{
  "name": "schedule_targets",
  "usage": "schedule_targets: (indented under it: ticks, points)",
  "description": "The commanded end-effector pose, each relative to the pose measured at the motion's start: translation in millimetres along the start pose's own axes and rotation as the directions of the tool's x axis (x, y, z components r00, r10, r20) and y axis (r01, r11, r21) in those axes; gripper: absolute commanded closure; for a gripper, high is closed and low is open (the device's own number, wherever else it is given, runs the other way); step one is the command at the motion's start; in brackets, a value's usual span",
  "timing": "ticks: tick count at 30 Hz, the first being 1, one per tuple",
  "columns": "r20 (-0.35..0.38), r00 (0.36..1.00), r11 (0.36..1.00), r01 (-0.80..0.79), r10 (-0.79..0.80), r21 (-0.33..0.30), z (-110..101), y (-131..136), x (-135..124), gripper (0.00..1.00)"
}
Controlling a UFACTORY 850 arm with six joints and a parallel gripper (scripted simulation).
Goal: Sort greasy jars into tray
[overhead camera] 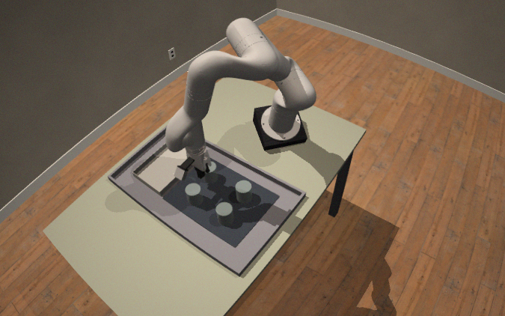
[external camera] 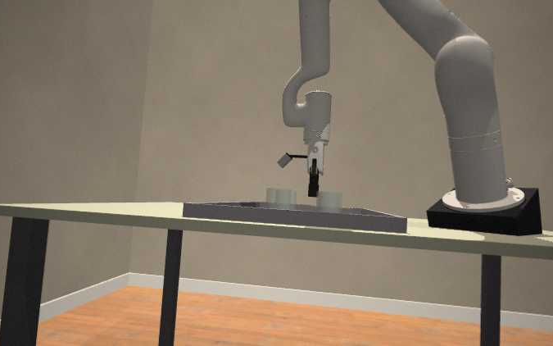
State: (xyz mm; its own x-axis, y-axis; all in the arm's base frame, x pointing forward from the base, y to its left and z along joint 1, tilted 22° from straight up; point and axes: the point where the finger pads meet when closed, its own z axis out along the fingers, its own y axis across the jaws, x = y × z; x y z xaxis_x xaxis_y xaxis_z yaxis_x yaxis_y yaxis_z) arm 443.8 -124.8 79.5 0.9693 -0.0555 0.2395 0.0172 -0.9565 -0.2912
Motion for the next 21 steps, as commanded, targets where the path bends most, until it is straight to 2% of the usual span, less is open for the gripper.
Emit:
schedule_targets:
  ticks: [1, 21]
  points:
    - [-0.001, 1.000, 1.000, 0.000, 0.000, -0.001, -0.7, 0.3, 0.4, 1.00]
    - [-0.001, 1.000, 1.000, 0.000, 0.000, -0.001, -2.5, 0.3, -1.9, 1.00]
